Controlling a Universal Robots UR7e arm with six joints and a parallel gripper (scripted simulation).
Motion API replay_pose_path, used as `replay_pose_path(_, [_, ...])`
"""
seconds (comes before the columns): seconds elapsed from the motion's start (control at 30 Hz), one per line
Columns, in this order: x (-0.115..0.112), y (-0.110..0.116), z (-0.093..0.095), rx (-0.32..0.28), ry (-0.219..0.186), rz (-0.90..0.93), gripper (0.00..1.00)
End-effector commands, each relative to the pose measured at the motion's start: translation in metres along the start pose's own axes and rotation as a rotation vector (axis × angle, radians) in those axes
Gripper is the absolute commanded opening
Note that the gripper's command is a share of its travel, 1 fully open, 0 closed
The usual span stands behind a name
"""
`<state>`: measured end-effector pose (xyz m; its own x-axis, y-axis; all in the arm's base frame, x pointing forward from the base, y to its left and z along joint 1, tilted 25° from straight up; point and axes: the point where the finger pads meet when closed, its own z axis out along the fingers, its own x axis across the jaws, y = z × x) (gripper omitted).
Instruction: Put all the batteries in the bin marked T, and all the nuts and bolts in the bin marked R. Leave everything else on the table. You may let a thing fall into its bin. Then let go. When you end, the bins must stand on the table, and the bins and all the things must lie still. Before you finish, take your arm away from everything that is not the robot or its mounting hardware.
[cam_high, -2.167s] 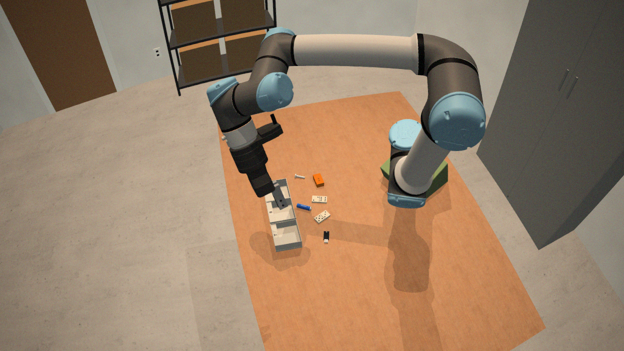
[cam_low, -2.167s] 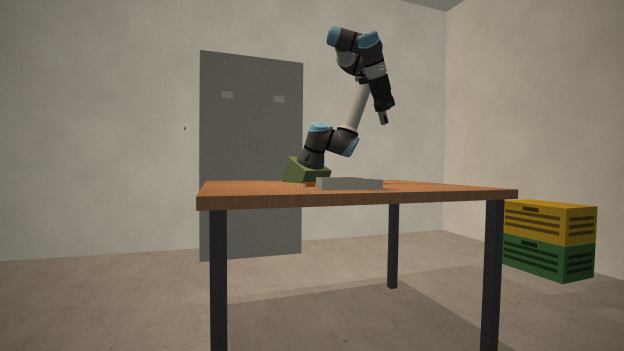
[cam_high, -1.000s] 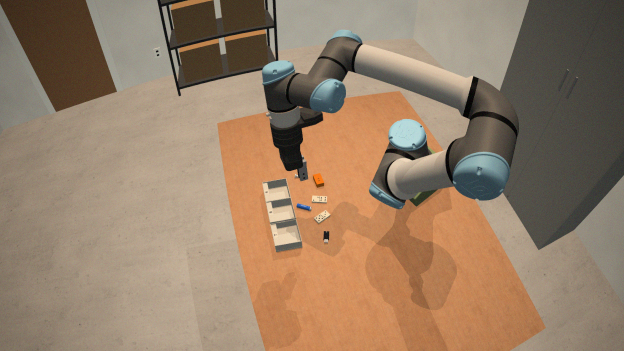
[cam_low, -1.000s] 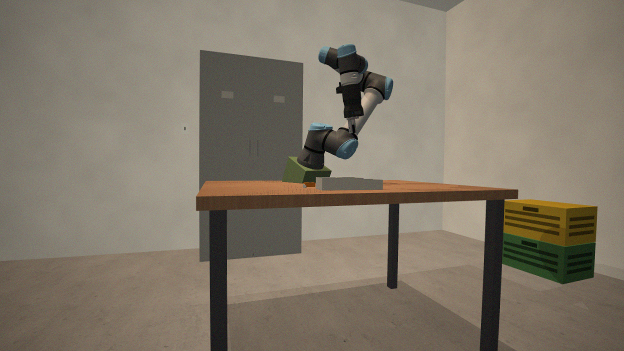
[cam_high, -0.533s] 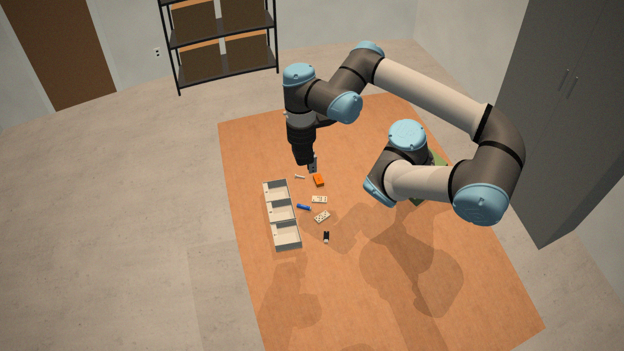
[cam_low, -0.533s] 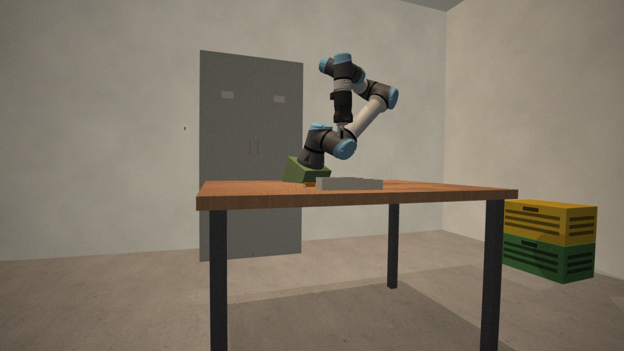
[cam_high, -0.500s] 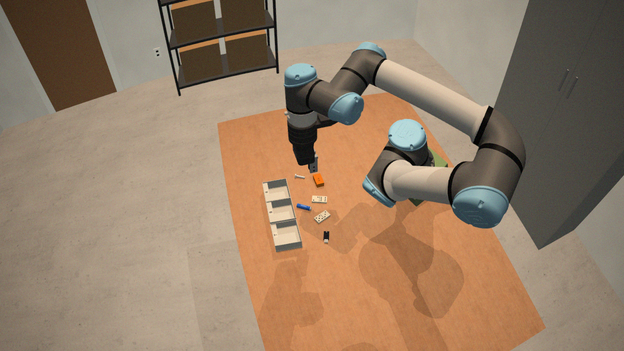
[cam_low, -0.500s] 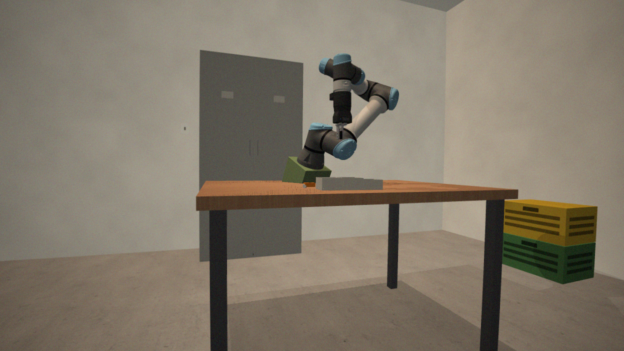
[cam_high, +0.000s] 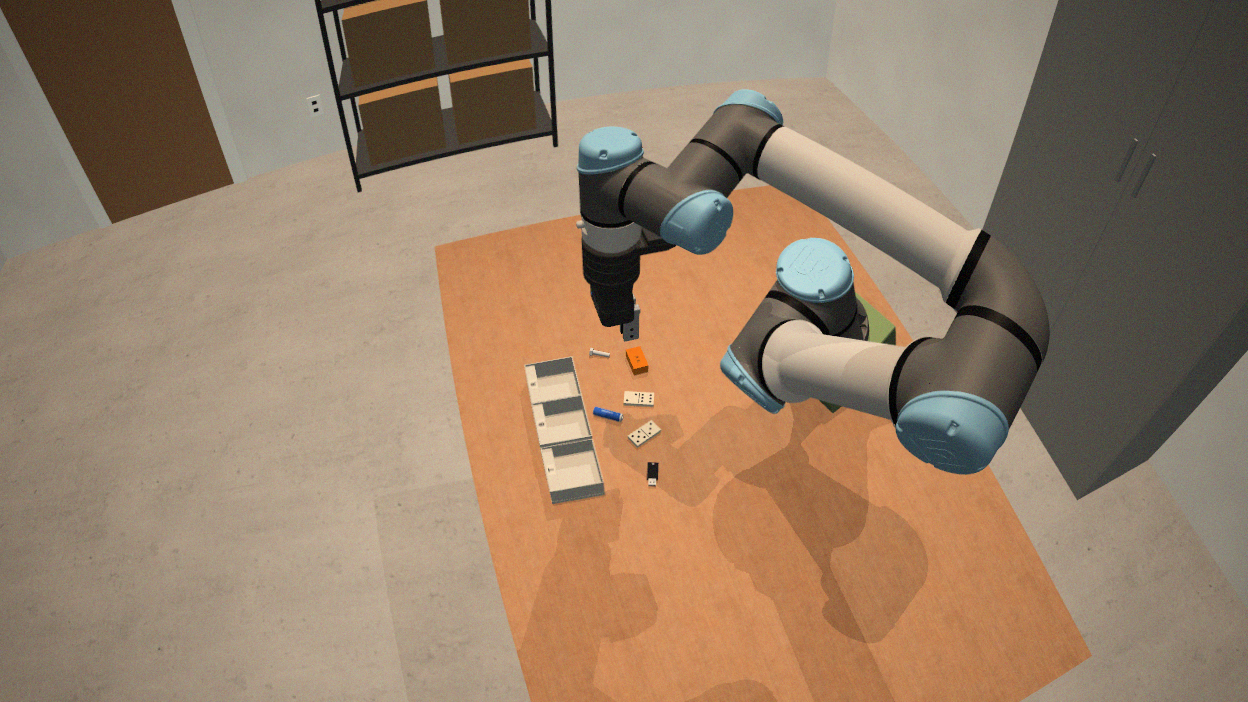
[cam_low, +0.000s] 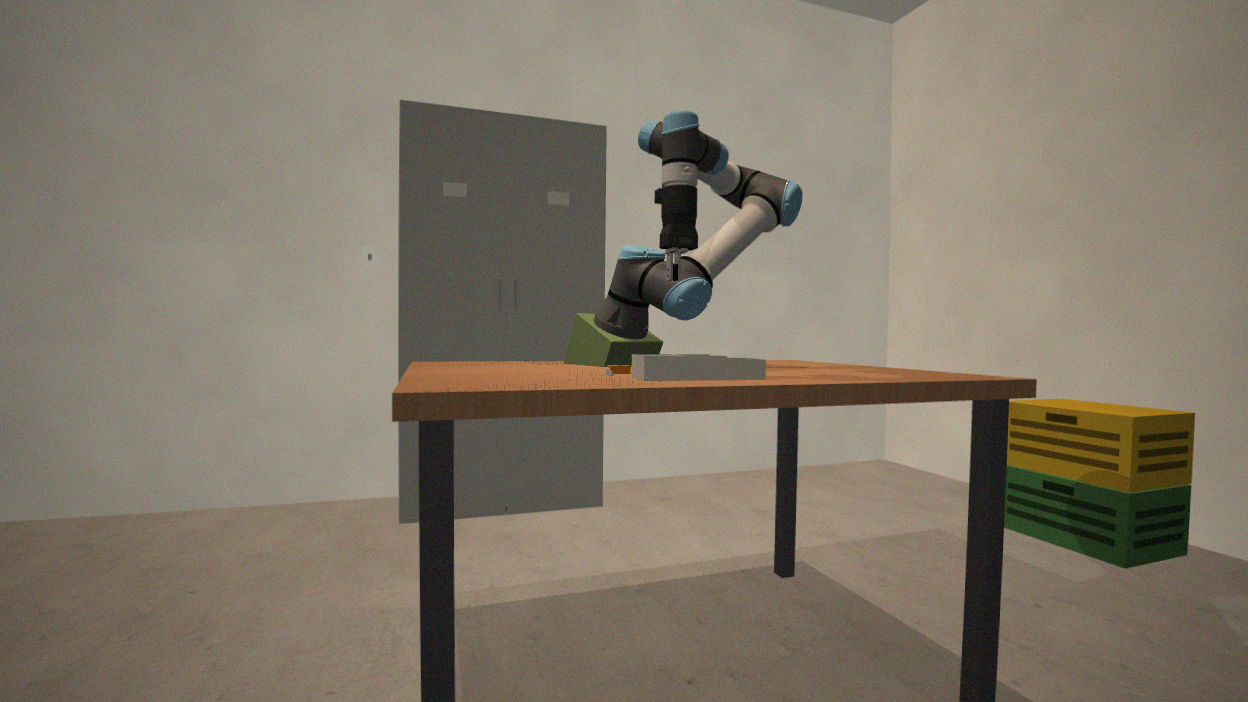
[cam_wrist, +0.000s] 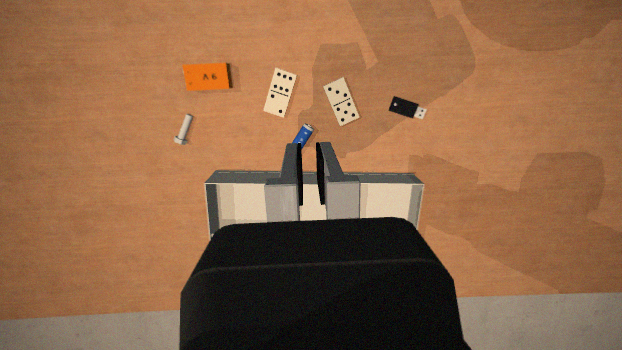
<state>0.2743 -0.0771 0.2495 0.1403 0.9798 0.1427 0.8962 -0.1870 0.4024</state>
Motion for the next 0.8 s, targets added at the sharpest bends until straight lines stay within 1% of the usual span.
replay_pose_path(0.0, [-0.010, 0.014, 0.019, 0.002, 0.005, -0.149, 0.31])
replay_pose_path(0.17, [-0.026, 0.038, 0.046, -0.004, 0.005, -0.244, 0.31])
replay_pose_path(0.2, [-0.029, 0.041, 0.050, -0.005, 0.008, -0.266, 0.31])
replay_pose_path(0.27, [-0.029, 0.041, 0.050, -0.005, 0.008, -0.266, 0.31])
replay_pose_path(0.3, [-0.034, 0.049, 0.058, -0.007, 0.016, -0.328, 0.31])
replay_pose_path(0.33, [-0.038, 0.056, 0.062, -0.010, 0.018, -0.345, 0.31])
replay_pose_path(0.77, [-0.069, 0.100, 0.113, -0.023, 0.046, -0.615, 0.31])
